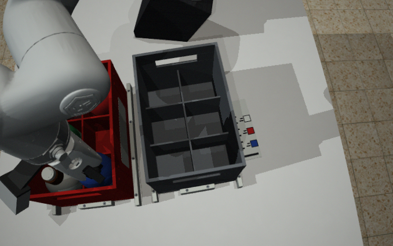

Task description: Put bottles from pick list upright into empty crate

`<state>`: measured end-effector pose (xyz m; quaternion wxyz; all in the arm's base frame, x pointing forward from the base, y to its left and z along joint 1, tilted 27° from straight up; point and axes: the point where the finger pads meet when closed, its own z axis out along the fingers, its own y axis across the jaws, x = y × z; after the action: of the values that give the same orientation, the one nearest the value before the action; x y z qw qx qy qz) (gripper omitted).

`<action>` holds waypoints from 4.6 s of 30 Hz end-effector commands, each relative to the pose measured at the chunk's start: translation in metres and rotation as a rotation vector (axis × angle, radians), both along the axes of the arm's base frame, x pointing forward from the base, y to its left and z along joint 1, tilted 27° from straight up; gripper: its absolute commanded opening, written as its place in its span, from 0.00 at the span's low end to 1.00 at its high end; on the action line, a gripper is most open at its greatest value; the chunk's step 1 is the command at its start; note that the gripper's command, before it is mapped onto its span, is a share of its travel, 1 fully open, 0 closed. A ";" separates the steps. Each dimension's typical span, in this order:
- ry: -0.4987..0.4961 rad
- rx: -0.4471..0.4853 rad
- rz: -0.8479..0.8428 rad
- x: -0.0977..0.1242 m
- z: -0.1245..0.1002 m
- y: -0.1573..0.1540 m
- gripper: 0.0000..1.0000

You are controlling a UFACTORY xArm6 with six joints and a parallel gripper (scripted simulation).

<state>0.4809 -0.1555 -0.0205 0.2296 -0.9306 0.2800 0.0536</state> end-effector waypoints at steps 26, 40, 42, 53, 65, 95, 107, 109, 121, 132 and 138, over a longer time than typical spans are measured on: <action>-0.004 -0.003 -0.001 0.000 0.038 -0.020 0.00; -0.004 -0.003 -0.001 0.000 0.056 -0.029 0.00; -0.004 -0.003 -0.001 -0.001 0.059 -0.031 0.00; -0.004 -0.003 -0.001 -0.001 0.074 -0.039 0.00; -0.004 -0.003 -0.001 -0.002 0.090 -0.047 0.00; -0.004 -0.003 -0.001 -0.003 0.123 -0.064 0.00; -0.004 -0.003 -0.001 -0.012 0.125 -0.060 0.00; -0.004 -0.003 -0.001 -0.015 0.126 -0.058 0.00; -0.004 -0.003 -0.001 -0.035 0.130 -0.049 0.00; -0.004 -0.003 -0.001 -0.053 0.133 -0.041 0.00; -0.004 -0.003 -0.001 -0.062 0.135 -0.037 0.00</action>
<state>0.4211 -0.1921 0.1123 0.2298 -0.9306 0.2800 0.0539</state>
